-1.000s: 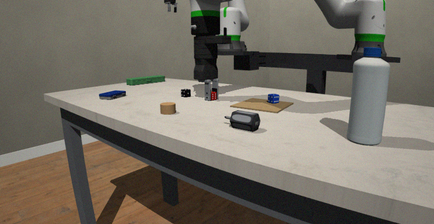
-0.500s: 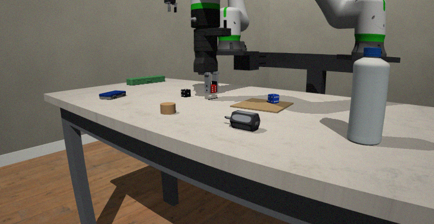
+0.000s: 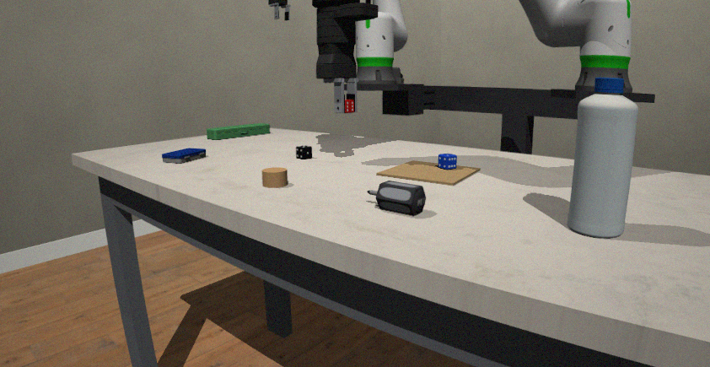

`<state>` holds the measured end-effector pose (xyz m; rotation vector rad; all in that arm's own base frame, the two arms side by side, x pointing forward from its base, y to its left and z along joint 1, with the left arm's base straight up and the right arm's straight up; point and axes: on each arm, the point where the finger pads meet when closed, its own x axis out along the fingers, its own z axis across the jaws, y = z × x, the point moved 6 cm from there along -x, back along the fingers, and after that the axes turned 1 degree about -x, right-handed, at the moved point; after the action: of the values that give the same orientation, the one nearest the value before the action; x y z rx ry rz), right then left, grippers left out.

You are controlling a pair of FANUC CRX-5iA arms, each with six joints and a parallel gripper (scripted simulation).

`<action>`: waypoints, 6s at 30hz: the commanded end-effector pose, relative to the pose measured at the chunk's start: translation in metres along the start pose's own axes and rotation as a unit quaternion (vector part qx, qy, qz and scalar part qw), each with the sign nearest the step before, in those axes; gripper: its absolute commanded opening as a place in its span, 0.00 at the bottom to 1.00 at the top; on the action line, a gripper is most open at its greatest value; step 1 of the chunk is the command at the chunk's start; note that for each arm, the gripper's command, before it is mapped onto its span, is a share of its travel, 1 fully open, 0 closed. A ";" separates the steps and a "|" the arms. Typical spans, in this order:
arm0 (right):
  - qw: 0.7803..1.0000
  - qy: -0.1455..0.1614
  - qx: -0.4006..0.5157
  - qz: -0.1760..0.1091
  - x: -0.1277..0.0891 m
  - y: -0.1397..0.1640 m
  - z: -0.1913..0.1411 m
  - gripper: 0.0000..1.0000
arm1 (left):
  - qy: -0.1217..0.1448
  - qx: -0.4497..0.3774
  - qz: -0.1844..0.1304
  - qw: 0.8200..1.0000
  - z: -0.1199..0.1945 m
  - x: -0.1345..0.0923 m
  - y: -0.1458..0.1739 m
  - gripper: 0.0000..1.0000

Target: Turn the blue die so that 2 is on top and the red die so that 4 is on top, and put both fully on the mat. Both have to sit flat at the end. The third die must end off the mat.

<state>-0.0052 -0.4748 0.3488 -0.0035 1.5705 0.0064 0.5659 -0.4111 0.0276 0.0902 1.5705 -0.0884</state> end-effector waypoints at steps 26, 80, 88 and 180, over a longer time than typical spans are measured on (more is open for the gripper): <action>1.000 0.000 0.000 -0.001 -0.001 0.000 0.000 1.00 | -0.001 0.136 0.000 0.991 -0.002 -0.006 0.157 0.49; 1.000 0.000 0.000 -0.001 -0.001 0.000 0.000 1.00 | -0.001 0.138 0.000 0.990 -0.001 0.090 0.160 0.49; 1.000 0.000 0.000 -0.001 -0.001 0.000 0.000 1.00 | -0.001 0.138 0.000 0.990 -0.001 0.090 0.160 0.49; 1.000 0.000 0.000 -0.001 -0.001 0.000 0.000 1.00 | -0.001 0.138 0.000 0.990 -0.001 0.094 0.160 0.49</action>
<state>-0.0052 -0.4748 0.3488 -0.0035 1.5705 0.0064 0.5822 -0.2513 -0.0672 0.3064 1.5509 -0.3056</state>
